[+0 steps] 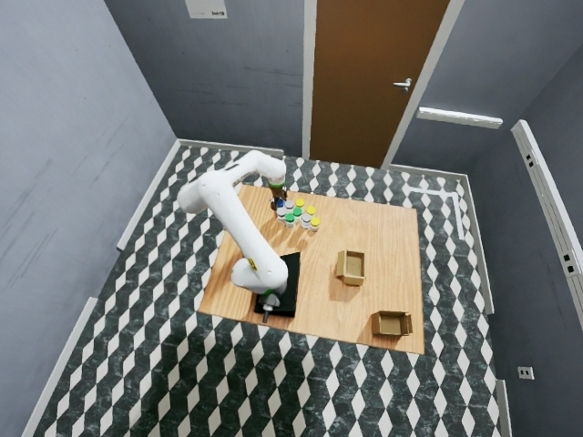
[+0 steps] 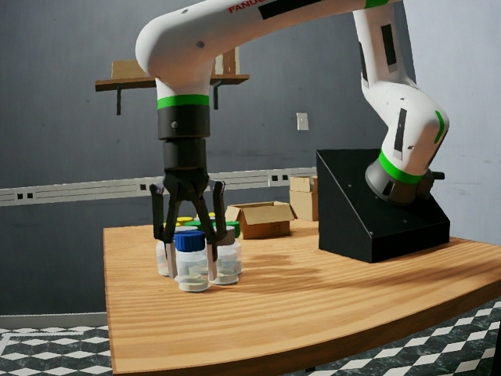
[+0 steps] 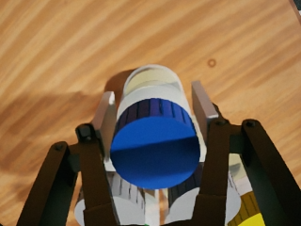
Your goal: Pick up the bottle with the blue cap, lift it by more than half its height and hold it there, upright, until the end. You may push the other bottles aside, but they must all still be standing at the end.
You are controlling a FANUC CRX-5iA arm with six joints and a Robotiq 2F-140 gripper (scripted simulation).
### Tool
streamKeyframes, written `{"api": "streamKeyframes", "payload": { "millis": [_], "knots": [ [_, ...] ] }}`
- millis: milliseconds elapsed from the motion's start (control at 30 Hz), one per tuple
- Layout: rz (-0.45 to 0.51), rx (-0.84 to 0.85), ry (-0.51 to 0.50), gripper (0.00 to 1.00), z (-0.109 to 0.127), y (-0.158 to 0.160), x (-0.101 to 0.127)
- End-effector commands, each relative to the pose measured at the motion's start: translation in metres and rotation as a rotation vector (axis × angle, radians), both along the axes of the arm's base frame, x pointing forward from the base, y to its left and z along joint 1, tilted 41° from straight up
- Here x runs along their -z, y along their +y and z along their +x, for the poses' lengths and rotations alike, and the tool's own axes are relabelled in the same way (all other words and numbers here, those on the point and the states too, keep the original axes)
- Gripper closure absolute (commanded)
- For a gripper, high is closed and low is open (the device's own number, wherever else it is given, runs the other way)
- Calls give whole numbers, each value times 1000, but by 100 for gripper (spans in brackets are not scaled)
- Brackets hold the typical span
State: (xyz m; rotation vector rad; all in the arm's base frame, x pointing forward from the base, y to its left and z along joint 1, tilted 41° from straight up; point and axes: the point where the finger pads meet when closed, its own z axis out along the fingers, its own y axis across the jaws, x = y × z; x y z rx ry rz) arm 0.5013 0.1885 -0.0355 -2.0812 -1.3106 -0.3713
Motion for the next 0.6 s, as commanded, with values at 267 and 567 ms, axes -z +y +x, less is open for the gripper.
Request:
{"api": "streamKeyframes", "payload": {
  "millis": [267,567],
  "knots": [
    [0,1,-1,49,2,-13,-15],
    [0,1,-1,49,4,-22,-25]
  ]
}}
